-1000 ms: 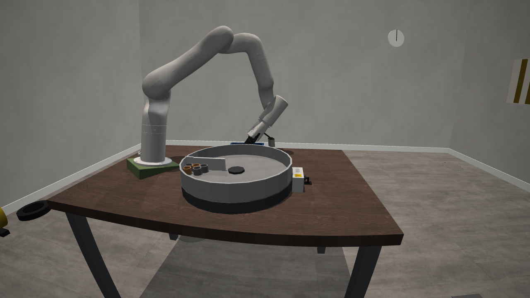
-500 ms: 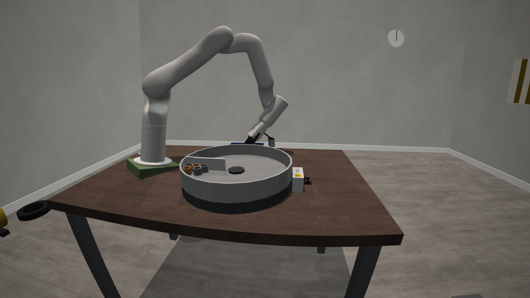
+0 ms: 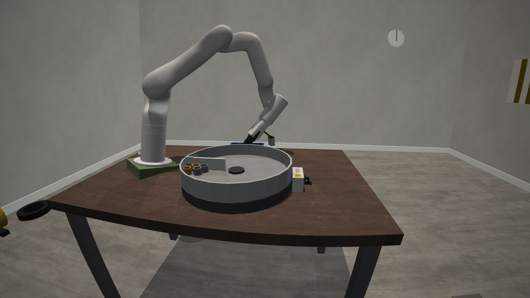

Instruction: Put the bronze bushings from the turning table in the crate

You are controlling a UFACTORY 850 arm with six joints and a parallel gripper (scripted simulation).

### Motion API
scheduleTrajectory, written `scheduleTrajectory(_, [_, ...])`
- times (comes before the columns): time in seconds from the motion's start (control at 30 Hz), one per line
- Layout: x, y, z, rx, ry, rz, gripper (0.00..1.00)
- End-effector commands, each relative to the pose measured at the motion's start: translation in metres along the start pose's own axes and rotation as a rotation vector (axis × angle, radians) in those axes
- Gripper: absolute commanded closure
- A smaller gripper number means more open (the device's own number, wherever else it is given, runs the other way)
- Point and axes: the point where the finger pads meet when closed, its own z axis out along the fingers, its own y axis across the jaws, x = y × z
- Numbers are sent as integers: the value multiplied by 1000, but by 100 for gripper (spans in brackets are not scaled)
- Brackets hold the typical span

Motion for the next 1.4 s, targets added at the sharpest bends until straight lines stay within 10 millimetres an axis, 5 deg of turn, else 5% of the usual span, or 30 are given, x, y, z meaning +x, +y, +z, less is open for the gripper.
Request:
scheduleTrajectory(0.0, [-8,0,-11,0,2,0,88])
scheduleTrajectory(0.67, [-56,0,-68,0,2,0,88])
scheduleTrajectory(1.37, [-59,0,-71,0,2,0,88])
